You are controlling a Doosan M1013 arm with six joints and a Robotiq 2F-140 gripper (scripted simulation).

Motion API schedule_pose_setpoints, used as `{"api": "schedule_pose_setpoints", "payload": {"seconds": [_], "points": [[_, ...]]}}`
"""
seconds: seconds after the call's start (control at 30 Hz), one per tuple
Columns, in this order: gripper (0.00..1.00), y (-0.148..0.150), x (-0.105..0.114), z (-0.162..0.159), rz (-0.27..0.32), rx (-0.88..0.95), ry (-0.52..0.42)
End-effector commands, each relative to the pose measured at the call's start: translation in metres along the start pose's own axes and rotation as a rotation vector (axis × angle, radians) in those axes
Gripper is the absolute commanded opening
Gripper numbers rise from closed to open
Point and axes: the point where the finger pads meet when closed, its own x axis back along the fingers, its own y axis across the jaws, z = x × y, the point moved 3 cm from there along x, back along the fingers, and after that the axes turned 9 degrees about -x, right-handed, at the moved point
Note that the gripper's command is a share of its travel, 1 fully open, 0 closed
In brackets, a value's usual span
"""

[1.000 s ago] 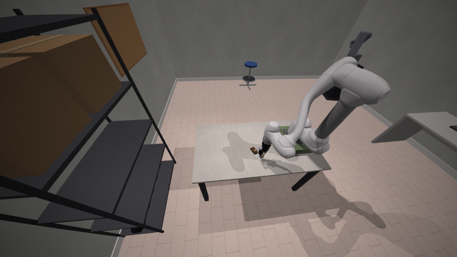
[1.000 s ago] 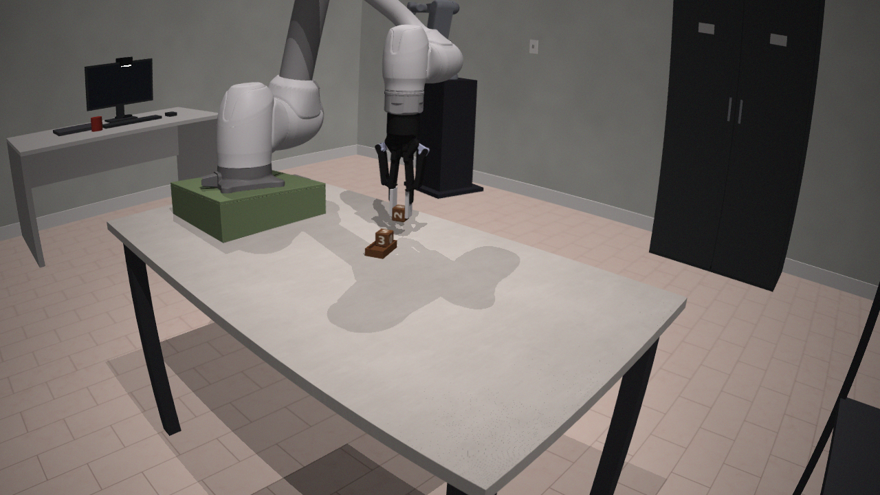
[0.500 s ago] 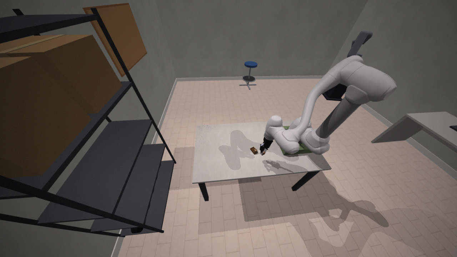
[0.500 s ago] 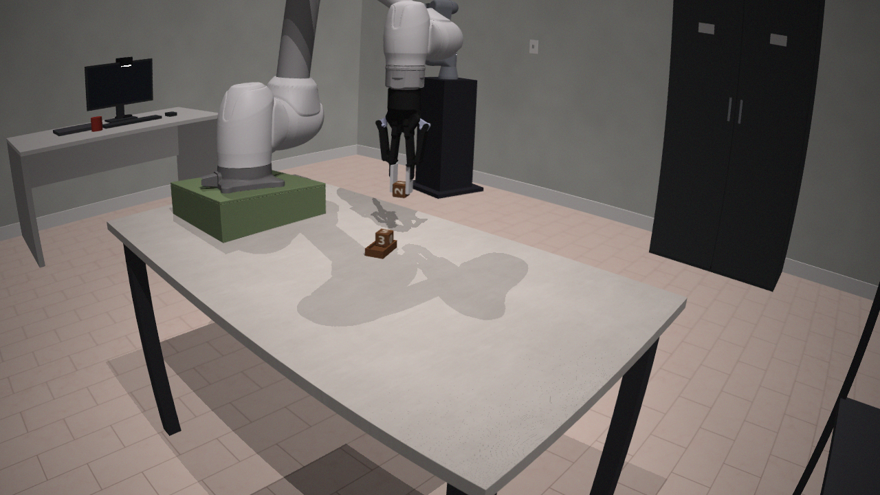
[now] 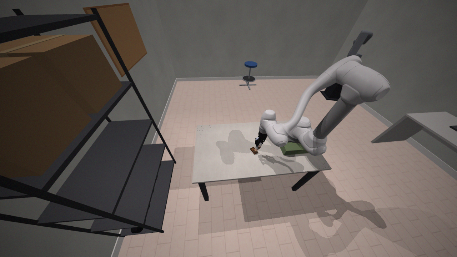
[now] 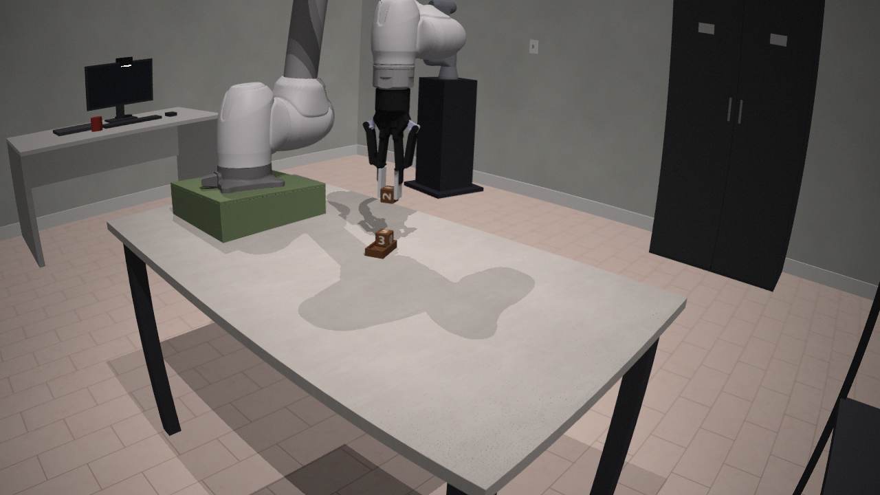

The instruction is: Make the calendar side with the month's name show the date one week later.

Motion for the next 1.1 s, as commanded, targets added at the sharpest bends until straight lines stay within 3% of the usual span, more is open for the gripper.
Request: {"api": "schedule_pose_setpoints", "payload": {"seconds": [0.0,0.67,1.07], "points": [[0.25,0.006,0.004,-0.049,0.000,0.002,0.005],[0.25,0.006,0.003,-0.057,0.000,0.001,0.006],[0.25,0.007,-0.026,-0.057,0.000,0.002,0.006]]}}
